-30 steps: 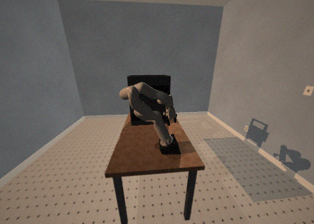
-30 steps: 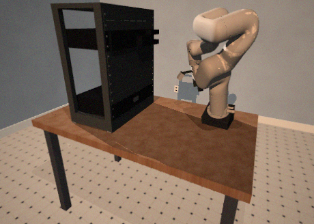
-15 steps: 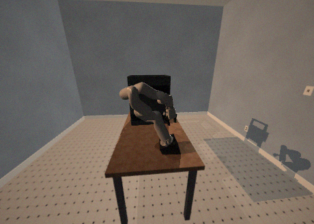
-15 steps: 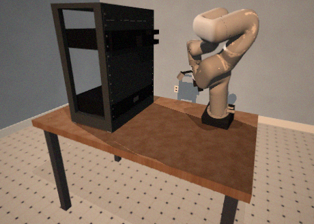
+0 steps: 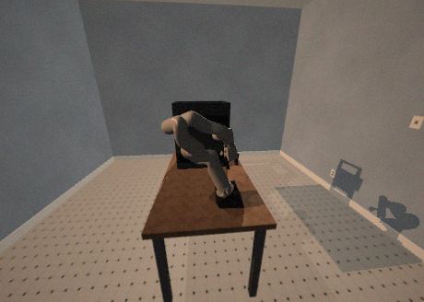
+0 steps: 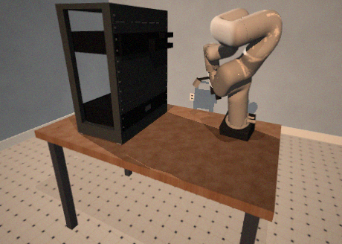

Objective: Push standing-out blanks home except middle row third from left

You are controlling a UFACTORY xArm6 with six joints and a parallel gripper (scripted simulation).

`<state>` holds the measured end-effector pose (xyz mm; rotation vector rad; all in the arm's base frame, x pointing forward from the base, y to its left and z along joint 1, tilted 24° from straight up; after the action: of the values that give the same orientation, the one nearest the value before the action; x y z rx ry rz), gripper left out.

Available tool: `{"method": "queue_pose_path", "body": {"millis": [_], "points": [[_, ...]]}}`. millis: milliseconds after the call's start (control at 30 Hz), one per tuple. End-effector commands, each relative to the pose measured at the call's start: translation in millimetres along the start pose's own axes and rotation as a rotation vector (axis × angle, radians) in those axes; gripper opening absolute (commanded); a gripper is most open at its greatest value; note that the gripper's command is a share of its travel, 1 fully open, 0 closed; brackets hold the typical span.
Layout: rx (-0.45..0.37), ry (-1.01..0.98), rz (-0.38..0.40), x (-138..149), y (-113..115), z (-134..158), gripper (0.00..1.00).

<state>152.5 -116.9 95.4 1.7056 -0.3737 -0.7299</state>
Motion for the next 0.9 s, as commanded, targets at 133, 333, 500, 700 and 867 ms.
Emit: {"method": "queue_pose_path", "body": {"millis": [133, 333, 500, 700, 867], "points": [[0.000, 0.000, 0.003, 1.0, 1.1, 0.0, 1.00], [0.000, 0.001, 0.003, 1.0, 1.1, 0.1, 1.00], [-0.002, 0.004, 0.006, 1.6, 1.3, 0.5, 1.00], [-0.006, 0.011, 0.012, 3.1, 1.7, 1.7, 1.00], [-0.012, 0.022, 0.021, 5.1, 2.4, 3.3, 1.00]]}}
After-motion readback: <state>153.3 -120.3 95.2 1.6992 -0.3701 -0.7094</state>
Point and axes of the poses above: the point where the finger pads meet when closed, its own y axis back along the fingers, its own x axis across the jaws, z = x × y, the point moved 3 cm from there along y, back along the fingers, and after that the axes turned 14 degrees about y, right-handed, at the moved point
